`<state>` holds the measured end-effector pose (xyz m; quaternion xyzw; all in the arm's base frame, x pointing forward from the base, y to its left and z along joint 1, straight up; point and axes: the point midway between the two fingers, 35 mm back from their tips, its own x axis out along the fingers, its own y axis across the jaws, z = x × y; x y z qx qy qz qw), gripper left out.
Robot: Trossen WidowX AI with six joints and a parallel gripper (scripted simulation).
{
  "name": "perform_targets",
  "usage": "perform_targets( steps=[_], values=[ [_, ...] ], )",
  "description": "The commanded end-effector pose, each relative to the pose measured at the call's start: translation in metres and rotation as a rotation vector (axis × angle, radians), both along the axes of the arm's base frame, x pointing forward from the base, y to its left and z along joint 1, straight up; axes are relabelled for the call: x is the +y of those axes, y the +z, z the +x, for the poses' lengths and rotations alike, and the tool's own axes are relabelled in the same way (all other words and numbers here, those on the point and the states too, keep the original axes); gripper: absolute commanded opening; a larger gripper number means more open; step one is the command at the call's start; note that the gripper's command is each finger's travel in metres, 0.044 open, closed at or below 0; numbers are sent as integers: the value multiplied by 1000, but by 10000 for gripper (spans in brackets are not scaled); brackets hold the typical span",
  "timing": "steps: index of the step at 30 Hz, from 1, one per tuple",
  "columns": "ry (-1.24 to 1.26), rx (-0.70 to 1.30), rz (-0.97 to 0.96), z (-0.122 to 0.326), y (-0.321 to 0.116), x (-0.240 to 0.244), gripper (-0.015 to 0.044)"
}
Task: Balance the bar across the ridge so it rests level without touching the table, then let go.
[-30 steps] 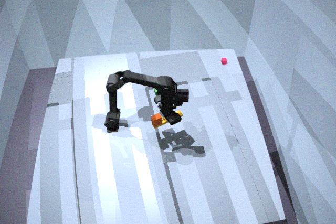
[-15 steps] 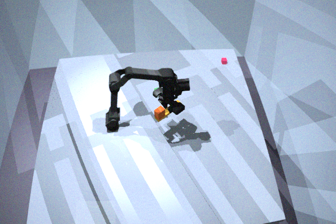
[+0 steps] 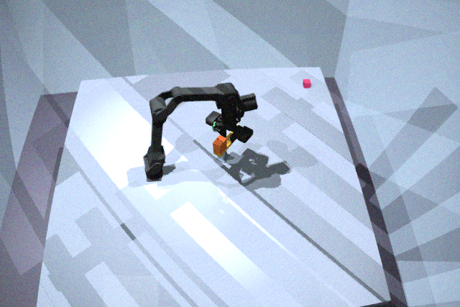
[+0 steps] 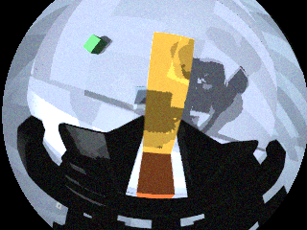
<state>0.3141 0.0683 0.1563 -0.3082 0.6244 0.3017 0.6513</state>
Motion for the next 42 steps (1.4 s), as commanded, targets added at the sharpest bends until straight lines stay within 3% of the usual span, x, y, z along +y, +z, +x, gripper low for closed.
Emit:
perform_targets(
  steps=[1, 42],
  values=[
    [57, 7, -2, -3, -1, 14, 0],
    [115, 7, -2, -9, -45, 33, 0]
  ],
)
